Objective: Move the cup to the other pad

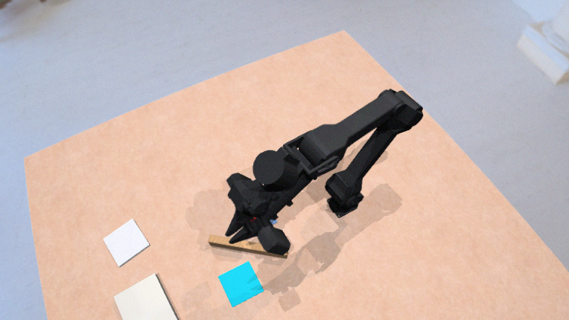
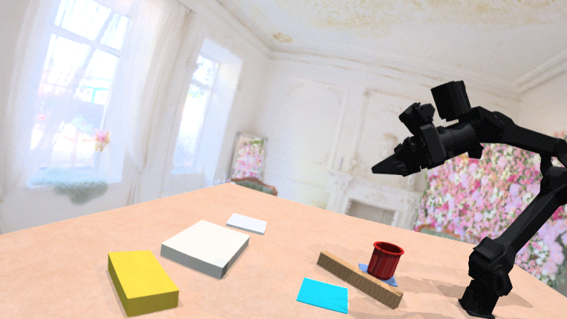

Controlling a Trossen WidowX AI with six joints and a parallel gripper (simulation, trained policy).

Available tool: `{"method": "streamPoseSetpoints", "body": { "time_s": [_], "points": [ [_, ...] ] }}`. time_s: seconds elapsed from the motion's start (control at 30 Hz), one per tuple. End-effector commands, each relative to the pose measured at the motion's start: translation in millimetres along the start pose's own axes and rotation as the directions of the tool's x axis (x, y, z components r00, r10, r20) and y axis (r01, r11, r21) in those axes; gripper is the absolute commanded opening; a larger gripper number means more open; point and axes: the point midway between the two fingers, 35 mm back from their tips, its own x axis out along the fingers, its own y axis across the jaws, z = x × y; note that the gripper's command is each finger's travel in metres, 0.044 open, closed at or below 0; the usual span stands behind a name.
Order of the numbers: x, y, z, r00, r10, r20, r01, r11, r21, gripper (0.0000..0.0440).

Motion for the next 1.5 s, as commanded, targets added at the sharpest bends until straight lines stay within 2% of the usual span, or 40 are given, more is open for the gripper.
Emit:
{"method": "streamPoseSetpoints", "body": {
  "time_s": [0.0, 0.33, 0.7, 1.47],
  "points": [
    [0.2, 2.8, -2.5, 0.999, 0.002, -0.051, -0.002, 1.000, 0.013, 0.0077],
    [-0.2, 3.1, -18.2, 0.976, -0.023, -0.216, 0.027, 1.000, 0.014, 0.0091],
    [-3.6, -0.7, -35.1, 0.920, -0.064, -0.386, 0.063, 0.998, -0.014, 0.0107],
    [-14.9, -23.9, -67.8, 0.718, -0.167, -0.676, 0.100, 0.985, -0.138, 0.0101]
  ]
}}
